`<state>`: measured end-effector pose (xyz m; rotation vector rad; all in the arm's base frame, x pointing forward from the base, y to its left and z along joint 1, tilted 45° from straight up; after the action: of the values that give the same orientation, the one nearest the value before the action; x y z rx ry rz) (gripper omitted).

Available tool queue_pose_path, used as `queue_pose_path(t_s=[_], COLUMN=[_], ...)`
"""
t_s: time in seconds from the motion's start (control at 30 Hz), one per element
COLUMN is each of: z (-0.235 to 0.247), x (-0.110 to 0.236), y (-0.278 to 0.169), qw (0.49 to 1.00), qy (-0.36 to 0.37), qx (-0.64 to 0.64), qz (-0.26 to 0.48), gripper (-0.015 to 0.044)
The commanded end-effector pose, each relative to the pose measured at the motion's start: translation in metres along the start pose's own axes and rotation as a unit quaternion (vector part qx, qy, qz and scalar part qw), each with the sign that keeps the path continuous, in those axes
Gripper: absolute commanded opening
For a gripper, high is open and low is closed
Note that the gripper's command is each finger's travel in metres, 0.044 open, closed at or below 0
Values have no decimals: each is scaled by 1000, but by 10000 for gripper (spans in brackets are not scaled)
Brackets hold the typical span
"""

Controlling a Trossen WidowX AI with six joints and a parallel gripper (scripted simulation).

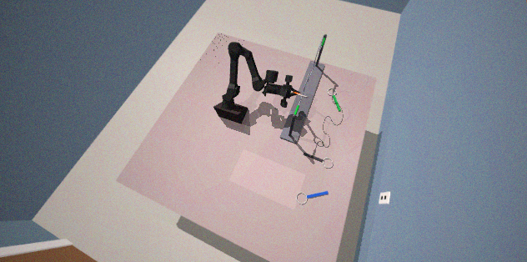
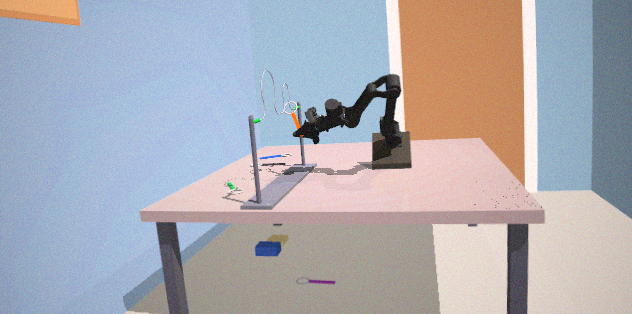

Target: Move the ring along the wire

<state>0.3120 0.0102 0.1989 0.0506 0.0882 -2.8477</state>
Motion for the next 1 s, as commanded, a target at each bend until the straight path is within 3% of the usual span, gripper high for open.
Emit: queue_pose_path(t_s=[0.0, 0.97], z=[-15, -67], x=[4, 23], y=[5, 43], qw=[998, 962], qy=[-26, -116], qx=[50, 246], qz=[2, 7], gripper=[-150, -150])
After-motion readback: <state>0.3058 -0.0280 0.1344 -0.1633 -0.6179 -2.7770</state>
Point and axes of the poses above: the point midway between the two fingers, 35 mm back from their tips, its own x axis back along the fingers, its own z axis across the jaws, y = z × x, the point moved 7 cm from there along x, back along the fingers, and after that the axes turned 13 degrees about -x, right-handed, at the moved point
